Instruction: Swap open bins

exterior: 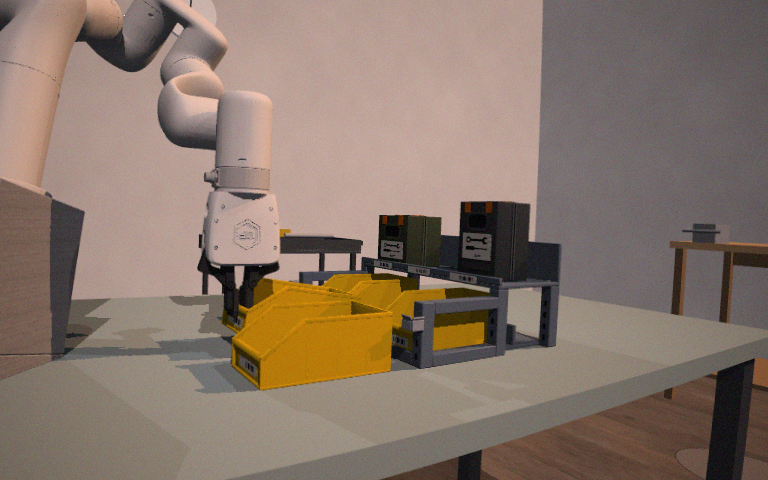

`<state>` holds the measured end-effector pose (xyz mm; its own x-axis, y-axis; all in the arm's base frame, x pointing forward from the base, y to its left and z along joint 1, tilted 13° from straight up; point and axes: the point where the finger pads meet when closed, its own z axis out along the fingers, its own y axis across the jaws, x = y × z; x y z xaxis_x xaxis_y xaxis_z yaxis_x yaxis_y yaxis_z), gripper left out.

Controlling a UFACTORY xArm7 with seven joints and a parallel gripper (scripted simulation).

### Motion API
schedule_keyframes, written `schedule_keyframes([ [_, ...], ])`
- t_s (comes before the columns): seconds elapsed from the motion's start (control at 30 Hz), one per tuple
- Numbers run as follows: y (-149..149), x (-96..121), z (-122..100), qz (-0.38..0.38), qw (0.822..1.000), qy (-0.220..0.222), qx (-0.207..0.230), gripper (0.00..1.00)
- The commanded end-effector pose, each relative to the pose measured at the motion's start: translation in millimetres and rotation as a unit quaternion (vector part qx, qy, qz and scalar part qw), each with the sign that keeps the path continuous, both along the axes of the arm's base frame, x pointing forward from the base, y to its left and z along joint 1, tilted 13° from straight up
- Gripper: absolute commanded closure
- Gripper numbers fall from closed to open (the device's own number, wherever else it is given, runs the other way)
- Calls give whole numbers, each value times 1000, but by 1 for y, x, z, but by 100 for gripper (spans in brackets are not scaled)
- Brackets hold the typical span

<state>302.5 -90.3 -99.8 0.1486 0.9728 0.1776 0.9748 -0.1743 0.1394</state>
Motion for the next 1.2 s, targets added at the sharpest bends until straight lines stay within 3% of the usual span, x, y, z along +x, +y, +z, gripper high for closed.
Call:
schedule_keyframes([
  [0.0, -1, 1, 0, -1, 1000, -1, -1, 100],
  [1.17, 3, 5, -24, -1, 1000, -1, -1, 100],
])
